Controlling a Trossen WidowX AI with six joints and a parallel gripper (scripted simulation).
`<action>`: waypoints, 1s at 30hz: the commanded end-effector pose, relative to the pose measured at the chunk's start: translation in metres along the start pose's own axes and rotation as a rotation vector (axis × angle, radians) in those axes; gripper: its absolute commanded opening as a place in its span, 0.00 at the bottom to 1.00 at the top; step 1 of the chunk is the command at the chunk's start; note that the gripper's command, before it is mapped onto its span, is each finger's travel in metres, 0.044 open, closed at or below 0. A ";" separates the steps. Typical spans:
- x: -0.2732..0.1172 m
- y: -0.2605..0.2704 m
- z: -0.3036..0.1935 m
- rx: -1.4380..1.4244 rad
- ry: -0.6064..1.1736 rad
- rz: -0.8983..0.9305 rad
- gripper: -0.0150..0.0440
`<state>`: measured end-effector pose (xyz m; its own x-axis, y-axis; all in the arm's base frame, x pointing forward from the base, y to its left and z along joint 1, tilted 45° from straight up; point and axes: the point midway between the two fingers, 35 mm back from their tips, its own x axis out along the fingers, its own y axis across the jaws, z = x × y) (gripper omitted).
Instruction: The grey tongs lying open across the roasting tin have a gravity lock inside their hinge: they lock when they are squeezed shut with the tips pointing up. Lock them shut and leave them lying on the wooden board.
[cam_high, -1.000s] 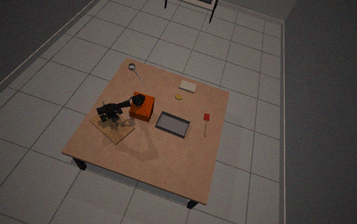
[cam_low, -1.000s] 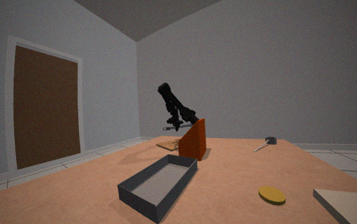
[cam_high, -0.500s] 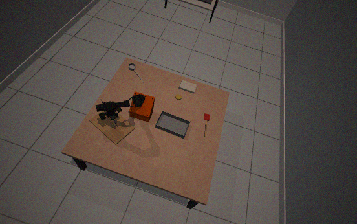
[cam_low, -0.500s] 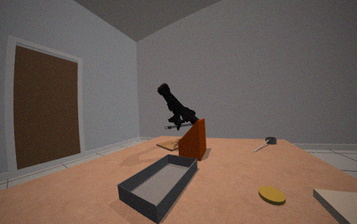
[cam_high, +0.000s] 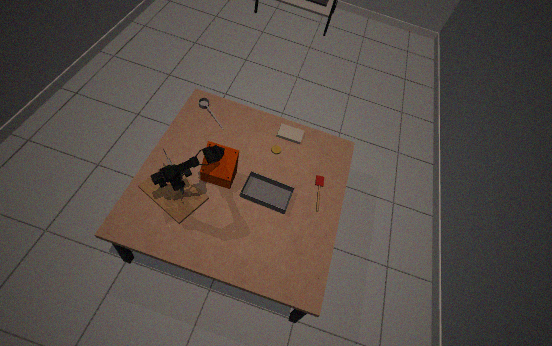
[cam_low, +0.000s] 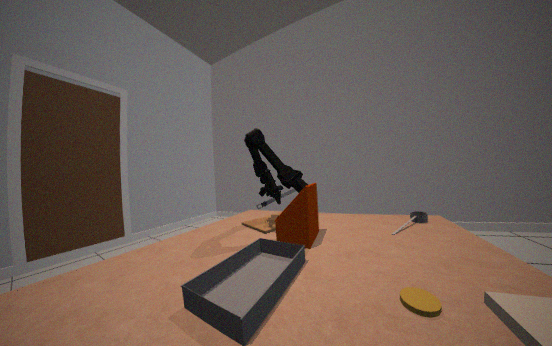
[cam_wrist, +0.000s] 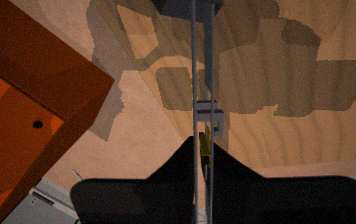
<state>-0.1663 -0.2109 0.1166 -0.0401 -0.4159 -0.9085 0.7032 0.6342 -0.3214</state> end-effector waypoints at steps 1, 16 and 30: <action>-0.001 0.002 -0.001 0.032 0.113 0.032 0.00; -0.010 0.009 0.001 0.088 0.464 0.039 0.00; -0.041 -0.002 0.010 0.058 0.814 -0.156 0.00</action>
<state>-0.1580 -0.1994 0.1438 -0.5468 0.1016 -0.8311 0.7177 0.5682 -0.4027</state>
